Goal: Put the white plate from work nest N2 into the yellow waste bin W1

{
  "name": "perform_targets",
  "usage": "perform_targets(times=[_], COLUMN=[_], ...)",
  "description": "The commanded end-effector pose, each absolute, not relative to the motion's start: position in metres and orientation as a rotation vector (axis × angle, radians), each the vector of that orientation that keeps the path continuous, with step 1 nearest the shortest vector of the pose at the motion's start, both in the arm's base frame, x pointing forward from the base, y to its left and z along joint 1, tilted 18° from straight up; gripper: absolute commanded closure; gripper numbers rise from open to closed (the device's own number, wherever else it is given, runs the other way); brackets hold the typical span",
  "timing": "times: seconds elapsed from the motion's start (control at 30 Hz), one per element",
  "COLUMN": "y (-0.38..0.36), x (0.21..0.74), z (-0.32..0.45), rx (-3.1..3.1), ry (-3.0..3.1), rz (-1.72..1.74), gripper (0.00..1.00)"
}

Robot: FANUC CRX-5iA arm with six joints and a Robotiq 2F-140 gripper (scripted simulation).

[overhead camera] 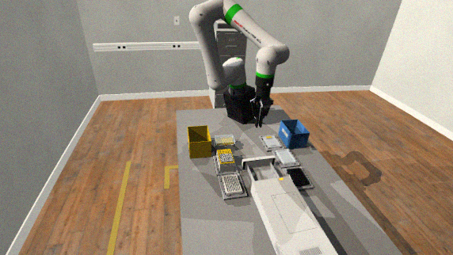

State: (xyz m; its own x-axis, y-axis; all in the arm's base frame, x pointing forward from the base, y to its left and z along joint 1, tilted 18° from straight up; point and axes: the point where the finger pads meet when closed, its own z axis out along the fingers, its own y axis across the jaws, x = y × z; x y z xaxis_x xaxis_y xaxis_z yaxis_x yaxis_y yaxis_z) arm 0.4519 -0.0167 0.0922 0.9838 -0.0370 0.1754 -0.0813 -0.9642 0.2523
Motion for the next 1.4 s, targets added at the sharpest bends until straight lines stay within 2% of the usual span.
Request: perform_targets(times=[0.0, 1.37], y=[-0.024, -0.126], x=[0.459, 0.561], z=[0.092, 0.091], rx=[2.868, 2.867], ry=[-0.079, -0.079], rz=[0.246, 0.247], gripper=[0.30, 0.30])
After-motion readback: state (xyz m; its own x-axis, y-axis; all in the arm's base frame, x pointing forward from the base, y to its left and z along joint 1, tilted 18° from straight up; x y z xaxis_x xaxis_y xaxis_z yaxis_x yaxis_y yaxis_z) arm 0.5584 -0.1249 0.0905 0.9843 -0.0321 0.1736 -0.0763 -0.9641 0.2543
